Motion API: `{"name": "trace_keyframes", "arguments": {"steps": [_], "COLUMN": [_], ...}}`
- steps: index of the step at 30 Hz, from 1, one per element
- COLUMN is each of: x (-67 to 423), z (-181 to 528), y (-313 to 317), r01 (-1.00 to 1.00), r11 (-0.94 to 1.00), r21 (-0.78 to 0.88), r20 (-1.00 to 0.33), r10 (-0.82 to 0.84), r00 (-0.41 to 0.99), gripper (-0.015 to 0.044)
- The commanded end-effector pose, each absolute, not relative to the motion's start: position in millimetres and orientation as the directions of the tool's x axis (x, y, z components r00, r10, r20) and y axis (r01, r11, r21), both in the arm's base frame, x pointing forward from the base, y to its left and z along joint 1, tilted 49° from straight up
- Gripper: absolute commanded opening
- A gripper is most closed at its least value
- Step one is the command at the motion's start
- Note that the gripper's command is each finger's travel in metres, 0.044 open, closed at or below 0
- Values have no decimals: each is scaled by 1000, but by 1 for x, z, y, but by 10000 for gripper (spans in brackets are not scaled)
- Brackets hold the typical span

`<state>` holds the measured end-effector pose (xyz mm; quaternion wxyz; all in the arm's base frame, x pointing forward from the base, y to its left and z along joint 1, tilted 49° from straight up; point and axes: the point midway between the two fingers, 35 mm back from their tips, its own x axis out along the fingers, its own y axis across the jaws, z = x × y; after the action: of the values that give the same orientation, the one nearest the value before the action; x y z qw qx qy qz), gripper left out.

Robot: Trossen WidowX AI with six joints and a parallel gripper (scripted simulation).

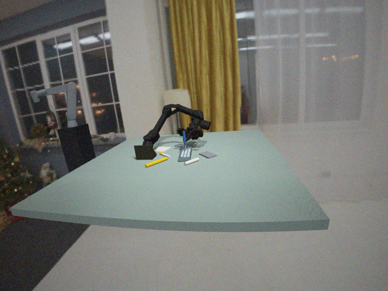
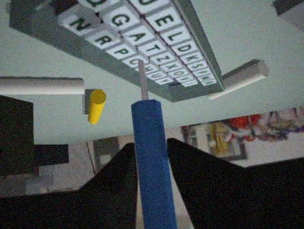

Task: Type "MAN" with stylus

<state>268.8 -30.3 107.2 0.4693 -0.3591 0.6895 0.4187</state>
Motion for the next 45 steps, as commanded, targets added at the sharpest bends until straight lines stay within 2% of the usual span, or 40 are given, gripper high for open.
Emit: {"name": "trace_keyframes", "arguments": {"steps": [1,45], "x": [269,271], "z": [104,96], "y": [-27,-18], "r01": [-887,-887], "r11": [393,392], "r21": [243,243], "r20": [-948,-948], "r10": [-99,-98], "r00": [-303,-303], "gripper": [81,81]}}
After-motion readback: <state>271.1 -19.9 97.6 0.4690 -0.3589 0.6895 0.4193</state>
